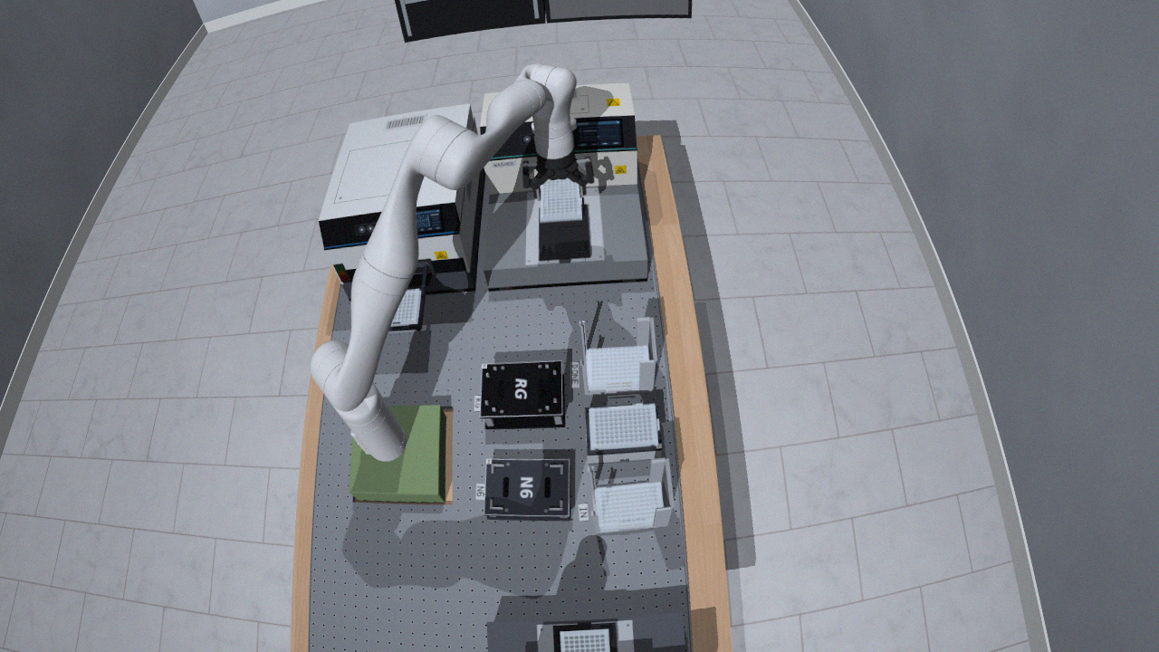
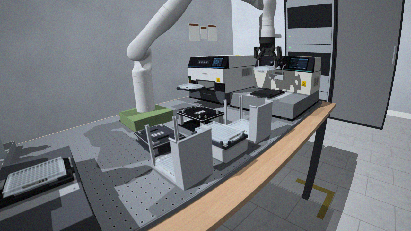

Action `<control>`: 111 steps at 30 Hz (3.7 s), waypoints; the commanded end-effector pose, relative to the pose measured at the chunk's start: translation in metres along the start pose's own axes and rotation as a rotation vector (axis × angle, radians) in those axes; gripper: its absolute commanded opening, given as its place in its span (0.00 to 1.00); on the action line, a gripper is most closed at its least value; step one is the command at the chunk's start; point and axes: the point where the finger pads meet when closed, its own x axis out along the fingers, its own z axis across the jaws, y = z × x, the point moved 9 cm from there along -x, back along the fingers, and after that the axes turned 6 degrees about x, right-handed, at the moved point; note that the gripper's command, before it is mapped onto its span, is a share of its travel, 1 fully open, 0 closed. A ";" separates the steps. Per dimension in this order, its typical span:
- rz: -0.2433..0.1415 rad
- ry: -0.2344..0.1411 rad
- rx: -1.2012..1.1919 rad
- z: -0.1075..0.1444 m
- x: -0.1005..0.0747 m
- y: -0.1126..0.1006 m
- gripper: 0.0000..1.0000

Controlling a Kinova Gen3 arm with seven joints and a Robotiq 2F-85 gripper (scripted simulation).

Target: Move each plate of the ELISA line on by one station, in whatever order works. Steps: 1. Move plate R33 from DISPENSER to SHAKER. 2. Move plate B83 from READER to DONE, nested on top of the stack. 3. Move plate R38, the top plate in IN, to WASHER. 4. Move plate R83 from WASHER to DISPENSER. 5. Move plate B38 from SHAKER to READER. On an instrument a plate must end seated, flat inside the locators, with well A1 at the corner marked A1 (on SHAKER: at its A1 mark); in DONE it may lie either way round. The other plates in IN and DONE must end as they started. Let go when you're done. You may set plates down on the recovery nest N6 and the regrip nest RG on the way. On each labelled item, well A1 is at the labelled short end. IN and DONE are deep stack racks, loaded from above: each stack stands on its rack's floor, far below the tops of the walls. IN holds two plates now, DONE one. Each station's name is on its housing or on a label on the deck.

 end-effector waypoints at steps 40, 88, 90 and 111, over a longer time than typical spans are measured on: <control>-0.001 -0.001 0.003 -0.003 0.025 0.010 0.94; -0.001 -0.001 0.003 -0.003 0.081 0.009 0.94; -0.001 -0.001 0.003 -0.003 0.083 0.009 0.94; 0.001 0.002 0.005 -0.003 0.085 0.010 0.94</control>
